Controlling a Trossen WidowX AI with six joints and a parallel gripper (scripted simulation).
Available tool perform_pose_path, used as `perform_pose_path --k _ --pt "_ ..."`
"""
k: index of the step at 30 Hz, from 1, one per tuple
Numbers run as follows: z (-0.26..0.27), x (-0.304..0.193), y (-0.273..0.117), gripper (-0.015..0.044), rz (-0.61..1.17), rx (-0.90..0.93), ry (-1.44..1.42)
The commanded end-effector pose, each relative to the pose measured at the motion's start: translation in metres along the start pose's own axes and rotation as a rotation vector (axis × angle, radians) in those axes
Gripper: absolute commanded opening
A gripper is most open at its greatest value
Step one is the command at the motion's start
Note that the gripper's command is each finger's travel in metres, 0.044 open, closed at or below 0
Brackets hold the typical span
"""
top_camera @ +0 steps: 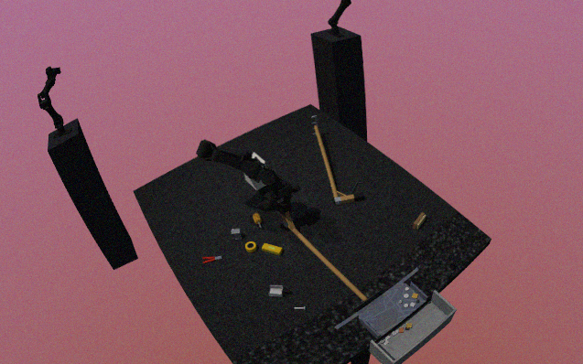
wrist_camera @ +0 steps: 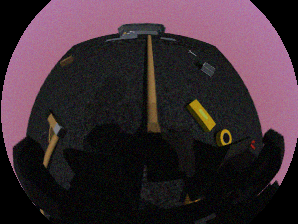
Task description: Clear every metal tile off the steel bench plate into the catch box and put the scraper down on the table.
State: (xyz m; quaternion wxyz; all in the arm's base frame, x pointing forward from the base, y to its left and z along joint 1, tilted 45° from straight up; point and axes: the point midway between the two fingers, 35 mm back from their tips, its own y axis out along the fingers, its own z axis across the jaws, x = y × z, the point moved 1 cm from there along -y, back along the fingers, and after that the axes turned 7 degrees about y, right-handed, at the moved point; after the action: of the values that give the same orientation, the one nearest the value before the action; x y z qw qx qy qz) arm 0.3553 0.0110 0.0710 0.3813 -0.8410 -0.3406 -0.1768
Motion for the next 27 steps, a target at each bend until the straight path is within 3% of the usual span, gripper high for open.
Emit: perform_pose_path --k 1,15,27 --pt "-0.001 -0.004 -0.005 0.0000 -0.008 -0.002 0.008" --pt "-0.002 -0.021 -0.014 0.0000 -0.009 -0.002 0.007" --pt "-0.001 -0.017 -0.010 0.0315 -0.003 0.001 0.000"
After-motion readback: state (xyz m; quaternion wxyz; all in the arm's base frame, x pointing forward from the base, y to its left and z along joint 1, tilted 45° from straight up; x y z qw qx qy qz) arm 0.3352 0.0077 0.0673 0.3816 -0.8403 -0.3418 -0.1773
